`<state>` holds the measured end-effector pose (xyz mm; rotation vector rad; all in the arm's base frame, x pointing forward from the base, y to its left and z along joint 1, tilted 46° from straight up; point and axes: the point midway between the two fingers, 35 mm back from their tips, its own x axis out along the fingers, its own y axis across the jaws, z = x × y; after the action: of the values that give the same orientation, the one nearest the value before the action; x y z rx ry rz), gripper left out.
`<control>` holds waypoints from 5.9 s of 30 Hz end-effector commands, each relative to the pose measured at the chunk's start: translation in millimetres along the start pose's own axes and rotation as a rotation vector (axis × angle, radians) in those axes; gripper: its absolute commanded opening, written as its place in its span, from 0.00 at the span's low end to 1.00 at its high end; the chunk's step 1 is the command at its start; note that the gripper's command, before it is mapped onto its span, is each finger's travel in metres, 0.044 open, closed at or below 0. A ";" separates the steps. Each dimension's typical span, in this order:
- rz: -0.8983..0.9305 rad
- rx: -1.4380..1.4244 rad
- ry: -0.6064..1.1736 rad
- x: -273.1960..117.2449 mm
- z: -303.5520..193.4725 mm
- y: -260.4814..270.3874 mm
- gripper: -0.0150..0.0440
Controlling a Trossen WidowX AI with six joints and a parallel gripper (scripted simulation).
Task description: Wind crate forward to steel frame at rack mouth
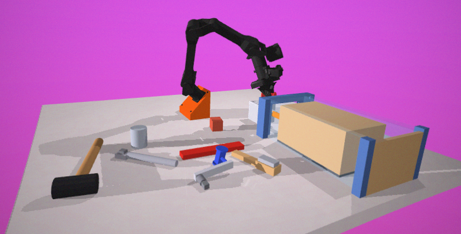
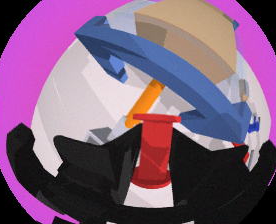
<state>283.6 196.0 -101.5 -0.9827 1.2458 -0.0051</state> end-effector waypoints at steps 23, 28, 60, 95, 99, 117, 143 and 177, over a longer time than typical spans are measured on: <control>0.014 0.006 -0.004 10.8 24.8 37.0 0.25; 0.015 0.006 -0.004 11.9 27.9 44.9 0.25; 0.019 0.007 -0.006 12.2 33.1 96.2 0.25; 0.024 0.007 -0.006 0.3 11.8 147.5 0.25; 0.024 0.007 -0.005 -1.8 7.8 152.3 0.25; 0.026 0.006 -0.004 -12.2 -13.7 170.3 0.25; 0.029 0.004 -0.002 -29.4 -50.8 182.7 0.25; 0.029 0.001 0.002 -51.1 -100.2 172.3 0.25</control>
<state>109.1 273.2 -170.7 -0.9455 1.2480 0.0208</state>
